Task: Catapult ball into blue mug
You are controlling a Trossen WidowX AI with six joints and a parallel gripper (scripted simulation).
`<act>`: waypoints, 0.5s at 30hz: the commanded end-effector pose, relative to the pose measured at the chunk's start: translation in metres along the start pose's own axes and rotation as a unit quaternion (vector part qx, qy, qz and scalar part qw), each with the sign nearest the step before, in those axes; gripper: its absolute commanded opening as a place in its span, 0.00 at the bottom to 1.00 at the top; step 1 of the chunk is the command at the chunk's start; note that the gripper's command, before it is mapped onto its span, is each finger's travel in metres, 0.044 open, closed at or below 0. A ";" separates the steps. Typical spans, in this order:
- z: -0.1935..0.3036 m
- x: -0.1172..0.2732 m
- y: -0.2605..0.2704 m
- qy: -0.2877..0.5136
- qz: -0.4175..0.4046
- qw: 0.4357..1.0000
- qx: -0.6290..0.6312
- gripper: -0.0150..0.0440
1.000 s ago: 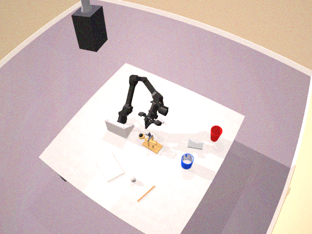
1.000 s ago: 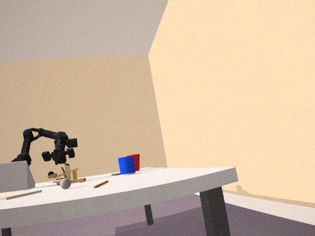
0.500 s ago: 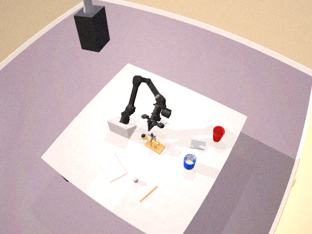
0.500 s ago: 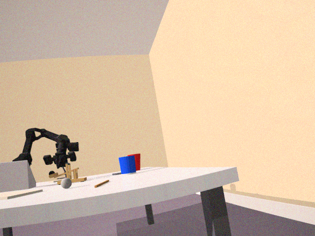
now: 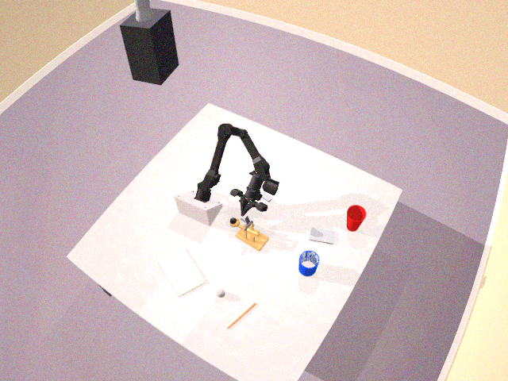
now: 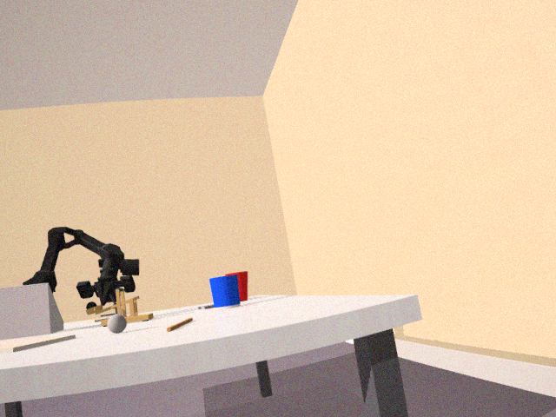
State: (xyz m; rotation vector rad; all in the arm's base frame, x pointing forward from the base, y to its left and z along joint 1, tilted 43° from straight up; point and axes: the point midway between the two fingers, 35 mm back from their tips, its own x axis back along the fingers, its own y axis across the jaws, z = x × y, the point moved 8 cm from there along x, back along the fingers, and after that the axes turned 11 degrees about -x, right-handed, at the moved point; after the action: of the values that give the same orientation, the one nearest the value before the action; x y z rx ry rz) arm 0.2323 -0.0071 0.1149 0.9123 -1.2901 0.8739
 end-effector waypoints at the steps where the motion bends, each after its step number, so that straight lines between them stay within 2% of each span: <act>1: -0.004 -0.007 0.003 0.001 -0.008 1.000 0.001 0.25; 15: -0.019 -0.023 0.010 0.001 -0.008 1.000 0.001 0.25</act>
State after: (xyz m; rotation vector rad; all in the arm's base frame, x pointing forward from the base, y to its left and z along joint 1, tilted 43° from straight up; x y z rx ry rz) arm 0.2310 0.0102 0.0977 0.9143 -1.2904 0.8723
